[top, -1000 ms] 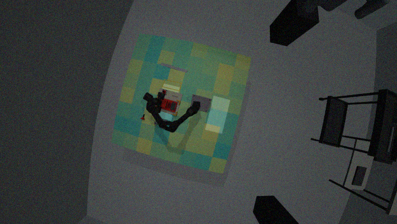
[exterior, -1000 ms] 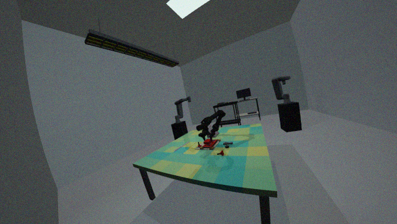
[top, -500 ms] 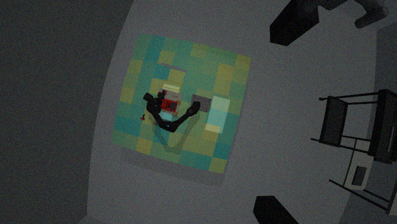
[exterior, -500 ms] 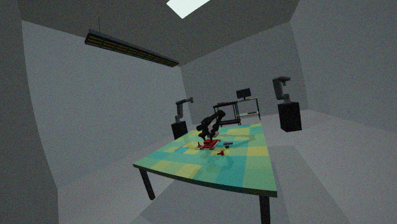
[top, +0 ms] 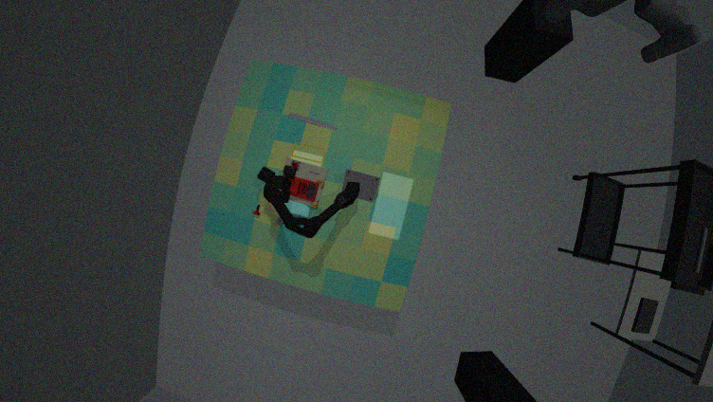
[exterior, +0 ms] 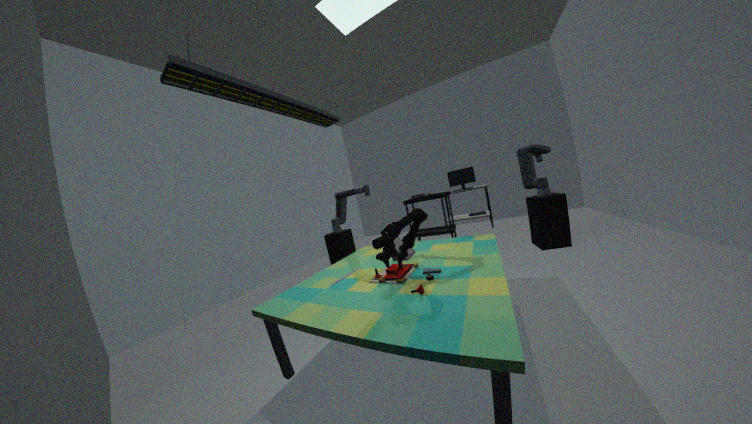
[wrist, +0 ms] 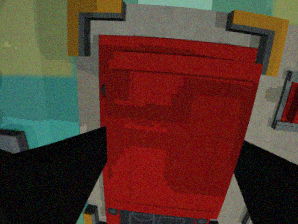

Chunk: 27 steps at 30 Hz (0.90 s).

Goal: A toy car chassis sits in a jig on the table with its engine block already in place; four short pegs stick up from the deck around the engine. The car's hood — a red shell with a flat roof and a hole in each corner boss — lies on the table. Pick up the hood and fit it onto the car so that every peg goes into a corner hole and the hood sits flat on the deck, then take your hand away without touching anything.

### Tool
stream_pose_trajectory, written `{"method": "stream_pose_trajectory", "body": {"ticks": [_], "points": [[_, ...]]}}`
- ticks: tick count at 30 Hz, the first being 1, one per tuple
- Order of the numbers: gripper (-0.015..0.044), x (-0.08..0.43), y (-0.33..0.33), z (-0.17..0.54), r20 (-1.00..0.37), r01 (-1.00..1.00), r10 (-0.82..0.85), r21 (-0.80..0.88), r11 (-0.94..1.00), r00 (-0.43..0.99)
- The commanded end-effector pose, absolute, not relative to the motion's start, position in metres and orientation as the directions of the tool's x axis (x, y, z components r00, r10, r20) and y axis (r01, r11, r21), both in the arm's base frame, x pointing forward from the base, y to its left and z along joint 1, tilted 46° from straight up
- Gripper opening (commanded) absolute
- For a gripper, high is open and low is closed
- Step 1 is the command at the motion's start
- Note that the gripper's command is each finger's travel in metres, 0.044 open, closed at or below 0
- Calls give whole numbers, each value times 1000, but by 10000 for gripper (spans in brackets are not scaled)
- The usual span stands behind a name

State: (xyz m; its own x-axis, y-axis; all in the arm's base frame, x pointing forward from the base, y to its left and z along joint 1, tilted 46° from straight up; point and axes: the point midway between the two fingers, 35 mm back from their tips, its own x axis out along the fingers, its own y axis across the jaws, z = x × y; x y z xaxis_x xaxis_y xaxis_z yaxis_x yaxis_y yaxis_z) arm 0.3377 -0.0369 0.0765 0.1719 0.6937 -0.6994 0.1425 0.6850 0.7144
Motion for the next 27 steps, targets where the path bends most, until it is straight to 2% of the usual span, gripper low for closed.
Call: {"method": "stream_pose_trajectory", "body": {"ticks": [1, 27], "points": [[0, 338, -35, 76, -696, 147, 697, 718, 680, 174], [0, 337, -38, 78, -697, 146, 696, 717, 682, 174]]}}
